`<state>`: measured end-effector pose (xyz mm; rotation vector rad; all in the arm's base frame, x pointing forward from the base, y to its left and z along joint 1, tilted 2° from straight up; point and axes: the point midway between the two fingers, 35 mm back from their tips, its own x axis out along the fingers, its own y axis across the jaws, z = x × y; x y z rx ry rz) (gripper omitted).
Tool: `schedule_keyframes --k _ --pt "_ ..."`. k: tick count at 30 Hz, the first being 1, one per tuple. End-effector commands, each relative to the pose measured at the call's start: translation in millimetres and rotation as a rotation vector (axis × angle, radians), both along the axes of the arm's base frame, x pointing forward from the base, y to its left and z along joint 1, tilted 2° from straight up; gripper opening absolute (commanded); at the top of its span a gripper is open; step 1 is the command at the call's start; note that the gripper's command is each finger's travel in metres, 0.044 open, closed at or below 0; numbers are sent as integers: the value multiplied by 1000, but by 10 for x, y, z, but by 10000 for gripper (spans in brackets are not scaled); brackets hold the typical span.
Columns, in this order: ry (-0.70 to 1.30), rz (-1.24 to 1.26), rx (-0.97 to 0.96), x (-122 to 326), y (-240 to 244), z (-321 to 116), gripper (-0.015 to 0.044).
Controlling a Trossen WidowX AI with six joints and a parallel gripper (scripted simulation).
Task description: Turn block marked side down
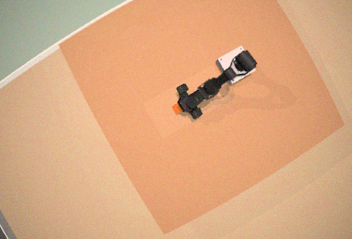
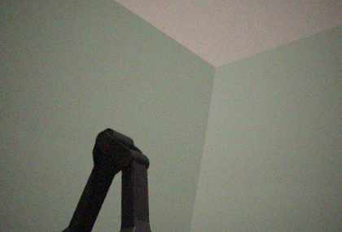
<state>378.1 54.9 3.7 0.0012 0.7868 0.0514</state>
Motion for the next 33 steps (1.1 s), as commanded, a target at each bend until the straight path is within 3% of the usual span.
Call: schedule_keyframes --k 1,19,33 --pt "-42 -2 -6 -37 -10 -105 0" --pt "-296 -11 10 -183 -33 -117 0" --pt "-332 -12 11 -199 -36 -79 0"
